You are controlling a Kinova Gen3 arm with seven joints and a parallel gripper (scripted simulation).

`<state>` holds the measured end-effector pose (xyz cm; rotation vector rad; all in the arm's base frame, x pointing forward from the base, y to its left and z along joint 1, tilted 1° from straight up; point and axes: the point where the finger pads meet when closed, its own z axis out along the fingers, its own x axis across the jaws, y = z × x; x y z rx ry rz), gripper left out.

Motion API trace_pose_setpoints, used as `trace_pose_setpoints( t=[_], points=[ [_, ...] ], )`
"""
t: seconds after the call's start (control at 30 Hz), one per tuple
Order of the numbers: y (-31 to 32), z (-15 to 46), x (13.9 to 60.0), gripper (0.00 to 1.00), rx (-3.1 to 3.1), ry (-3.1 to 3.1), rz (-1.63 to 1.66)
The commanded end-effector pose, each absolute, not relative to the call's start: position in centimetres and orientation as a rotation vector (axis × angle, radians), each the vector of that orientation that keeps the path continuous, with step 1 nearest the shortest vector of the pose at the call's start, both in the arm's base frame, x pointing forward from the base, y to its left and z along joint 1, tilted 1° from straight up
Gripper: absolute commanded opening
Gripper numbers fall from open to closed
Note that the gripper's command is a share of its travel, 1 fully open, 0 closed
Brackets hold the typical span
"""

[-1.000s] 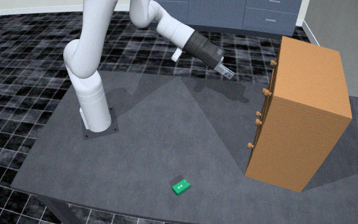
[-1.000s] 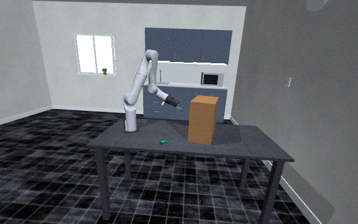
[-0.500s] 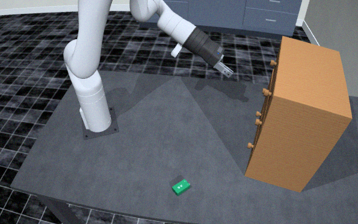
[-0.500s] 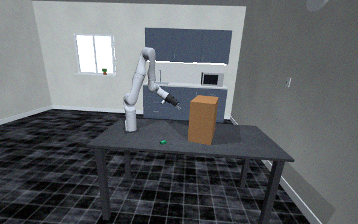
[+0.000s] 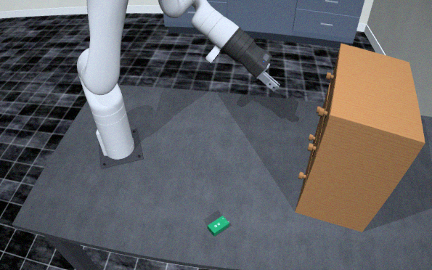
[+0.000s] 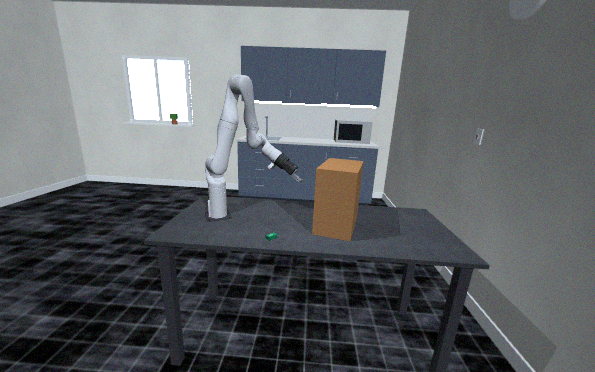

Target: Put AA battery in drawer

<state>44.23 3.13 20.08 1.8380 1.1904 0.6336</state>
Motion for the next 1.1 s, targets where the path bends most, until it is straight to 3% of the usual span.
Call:
trace_pose_setpoints(
  t=[0.0, 1.07],
  points=[
    [2.9, 20.4, 44.3, 0.00, 1.856, 1.185, 0.627],
    [3.4, 22.0, 43.4, 0.00, 2.009, 1.280, 0.534]
  ],
)
